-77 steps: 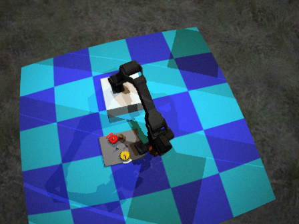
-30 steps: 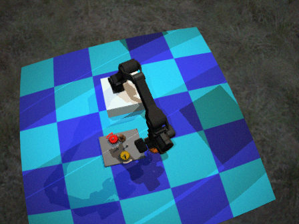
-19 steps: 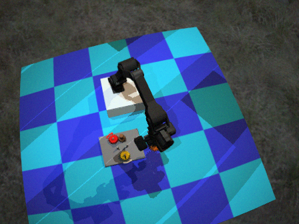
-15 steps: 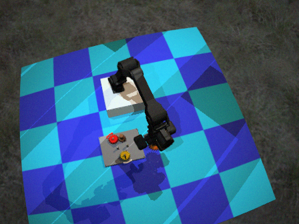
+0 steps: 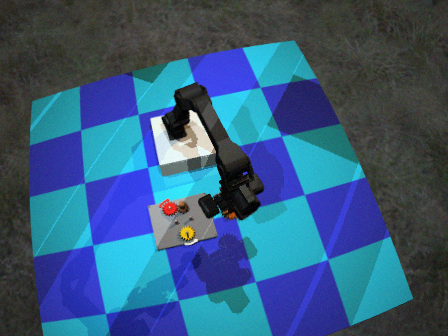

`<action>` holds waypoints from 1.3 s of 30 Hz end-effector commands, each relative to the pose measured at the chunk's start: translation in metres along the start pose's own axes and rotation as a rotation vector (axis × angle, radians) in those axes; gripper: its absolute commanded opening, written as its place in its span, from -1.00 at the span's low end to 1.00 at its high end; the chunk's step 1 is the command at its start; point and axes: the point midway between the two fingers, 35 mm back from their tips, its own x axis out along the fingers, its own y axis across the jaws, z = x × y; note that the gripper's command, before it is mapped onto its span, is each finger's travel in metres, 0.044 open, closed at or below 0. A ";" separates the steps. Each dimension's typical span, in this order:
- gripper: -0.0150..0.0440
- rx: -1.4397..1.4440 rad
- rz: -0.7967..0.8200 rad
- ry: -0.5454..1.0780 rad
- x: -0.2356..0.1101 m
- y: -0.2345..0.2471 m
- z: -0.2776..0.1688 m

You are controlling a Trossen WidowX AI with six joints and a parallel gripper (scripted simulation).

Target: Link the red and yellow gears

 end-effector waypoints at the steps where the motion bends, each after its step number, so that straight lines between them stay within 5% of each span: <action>1: -0.49 -0.005 0.001 -0.012 -0.015 0.000 -0.001; 39: -0.49 -0.005 -0.004 -0.010 0.016 -0.051 -0.025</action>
